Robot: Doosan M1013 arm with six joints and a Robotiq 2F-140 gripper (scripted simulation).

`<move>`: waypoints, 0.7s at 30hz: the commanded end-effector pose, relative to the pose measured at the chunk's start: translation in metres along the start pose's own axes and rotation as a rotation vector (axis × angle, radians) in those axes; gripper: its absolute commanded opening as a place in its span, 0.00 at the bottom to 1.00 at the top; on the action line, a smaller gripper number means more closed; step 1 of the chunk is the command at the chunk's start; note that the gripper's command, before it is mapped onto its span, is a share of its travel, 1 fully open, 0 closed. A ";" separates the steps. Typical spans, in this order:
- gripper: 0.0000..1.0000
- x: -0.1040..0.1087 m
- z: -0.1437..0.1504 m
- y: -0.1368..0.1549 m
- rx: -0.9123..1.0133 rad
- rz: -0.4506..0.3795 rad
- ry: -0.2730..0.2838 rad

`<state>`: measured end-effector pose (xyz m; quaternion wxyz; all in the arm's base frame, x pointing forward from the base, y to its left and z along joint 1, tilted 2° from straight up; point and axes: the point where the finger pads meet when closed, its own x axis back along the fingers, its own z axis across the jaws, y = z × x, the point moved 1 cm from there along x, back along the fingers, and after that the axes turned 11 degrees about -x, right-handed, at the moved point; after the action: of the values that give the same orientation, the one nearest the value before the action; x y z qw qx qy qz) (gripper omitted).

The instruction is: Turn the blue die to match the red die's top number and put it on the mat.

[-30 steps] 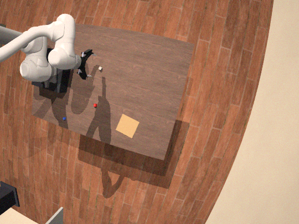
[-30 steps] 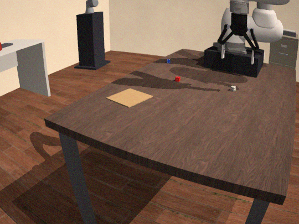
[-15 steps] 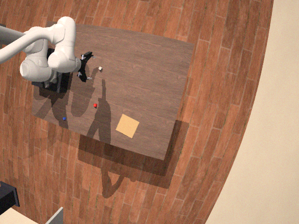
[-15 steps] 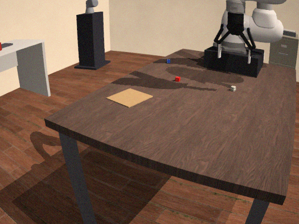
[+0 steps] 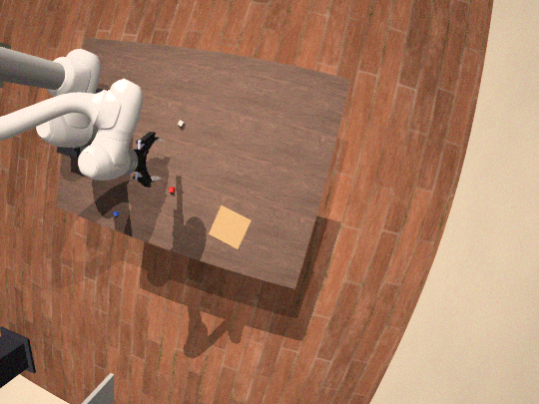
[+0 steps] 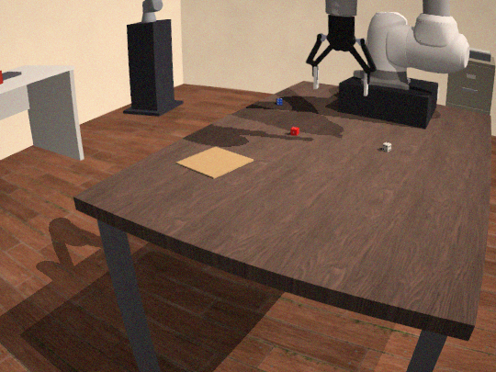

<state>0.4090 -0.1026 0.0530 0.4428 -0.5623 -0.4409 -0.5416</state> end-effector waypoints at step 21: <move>1.00 -0.006 -0.247 -0.103 0.222 -0.003 0.005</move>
<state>0.2883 -0.2907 0.0549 0.4930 -0.5222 -0.4850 -0.4990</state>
